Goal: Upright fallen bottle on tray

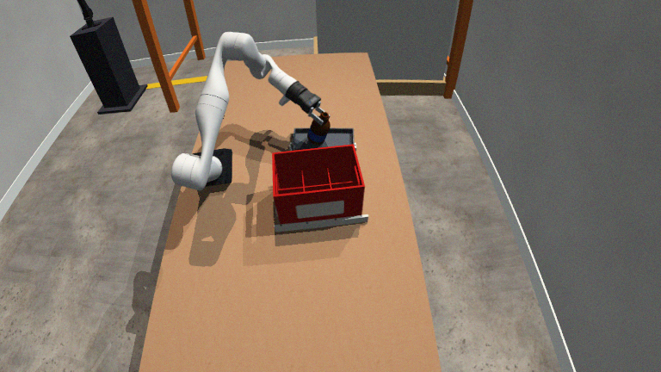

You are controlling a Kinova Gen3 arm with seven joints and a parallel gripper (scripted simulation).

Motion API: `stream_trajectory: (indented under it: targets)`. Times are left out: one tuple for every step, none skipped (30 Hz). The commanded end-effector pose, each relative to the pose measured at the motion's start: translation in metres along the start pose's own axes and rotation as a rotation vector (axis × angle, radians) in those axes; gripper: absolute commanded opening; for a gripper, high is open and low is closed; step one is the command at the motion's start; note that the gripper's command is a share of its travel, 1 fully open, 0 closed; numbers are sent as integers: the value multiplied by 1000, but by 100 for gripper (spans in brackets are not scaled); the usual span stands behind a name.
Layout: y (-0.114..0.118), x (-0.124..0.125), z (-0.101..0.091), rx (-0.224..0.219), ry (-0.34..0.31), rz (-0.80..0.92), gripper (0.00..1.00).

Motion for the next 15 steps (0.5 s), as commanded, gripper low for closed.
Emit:
stream_trajectory:
  targets:
    - [0,0,0,0,-1,1,0]
    - [0,0,0,0,-1,1,0]
    - [0,1,0,0,-1,1,0]
    - [0,1,0,0,-1,1,0]
    - [1,1,1,0,-1,1,0]
    - [1,1,1,0,-1,1,0]
    - [1,2,1,0,-1,1,0]
    - [1,2,1,0,-1,1,0]
    - [1,2,1,0,-1,1,0]
    - [1,2,1,0,-1,1,0]
    - [1,2,1,0,-1,1,0]
    - [1,2,1,0,-1,1,0]
    - [1,2,1,0,-1,1,0]
    - [1,2,1,0,-1,1,0]
    - [1,2,1,0,-1,1,0]
Point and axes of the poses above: the point where the finger pads meet when closed, its own z axis out along the fingers, its own y axis across the jaws, x = y × z, the point moved 6 cm from there along -z, back along the fingers, and after that the axes turned 14 degrees about -z, right-handed, at the moved point
